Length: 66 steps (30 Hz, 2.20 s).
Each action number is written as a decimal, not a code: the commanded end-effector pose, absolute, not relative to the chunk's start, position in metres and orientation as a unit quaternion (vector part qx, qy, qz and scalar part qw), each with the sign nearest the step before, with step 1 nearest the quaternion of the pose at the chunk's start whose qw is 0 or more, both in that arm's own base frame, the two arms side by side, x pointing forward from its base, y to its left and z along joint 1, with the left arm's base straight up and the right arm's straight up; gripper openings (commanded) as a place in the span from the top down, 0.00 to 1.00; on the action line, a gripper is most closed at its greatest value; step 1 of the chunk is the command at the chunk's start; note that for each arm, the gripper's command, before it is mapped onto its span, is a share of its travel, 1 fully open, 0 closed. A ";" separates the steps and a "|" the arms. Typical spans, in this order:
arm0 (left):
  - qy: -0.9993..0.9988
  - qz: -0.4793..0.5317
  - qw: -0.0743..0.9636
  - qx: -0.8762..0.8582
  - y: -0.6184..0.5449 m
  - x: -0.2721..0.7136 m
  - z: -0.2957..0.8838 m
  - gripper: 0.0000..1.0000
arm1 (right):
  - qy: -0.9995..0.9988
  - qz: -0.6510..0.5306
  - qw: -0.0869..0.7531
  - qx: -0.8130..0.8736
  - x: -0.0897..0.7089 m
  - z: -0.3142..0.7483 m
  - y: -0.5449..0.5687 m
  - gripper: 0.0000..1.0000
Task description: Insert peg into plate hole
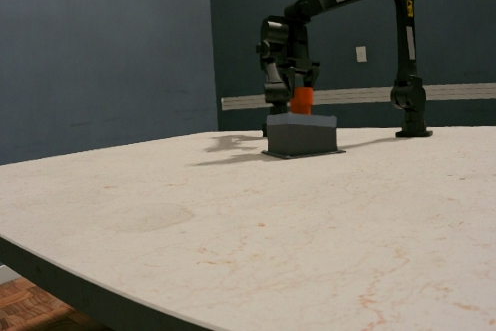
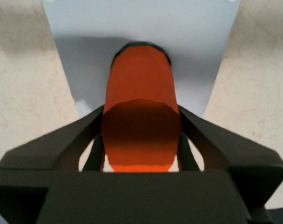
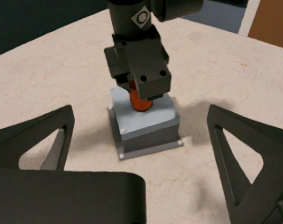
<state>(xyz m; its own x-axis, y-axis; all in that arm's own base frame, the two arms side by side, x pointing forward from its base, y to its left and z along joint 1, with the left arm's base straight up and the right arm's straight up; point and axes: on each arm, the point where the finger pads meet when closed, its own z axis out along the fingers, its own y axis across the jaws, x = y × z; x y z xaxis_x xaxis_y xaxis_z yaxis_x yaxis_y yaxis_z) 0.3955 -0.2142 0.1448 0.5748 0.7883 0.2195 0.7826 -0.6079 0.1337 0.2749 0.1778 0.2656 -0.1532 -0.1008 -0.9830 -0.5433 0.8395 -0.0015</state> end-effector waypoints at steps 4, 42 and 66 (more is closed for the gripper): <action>0.440 0.150 0.043 0.884 -0.224 0.404 0.164 0.61 | 0.728 0.185 0.625 -0.214 0.277 0.287 0.180 0.00; 0.442 0.135 0.015 0.887 -0.222 0.401 0.142 0.61 | 0.728 0.185 0.625 -0.214 0.277 0.287 0.180 0.00; 0.442 0.134 0.016 0.887 -0.216 0.406 0.115 0.61 | 0.728 0.185 0.625 -0.214 0.277 0.287 0.180 0.00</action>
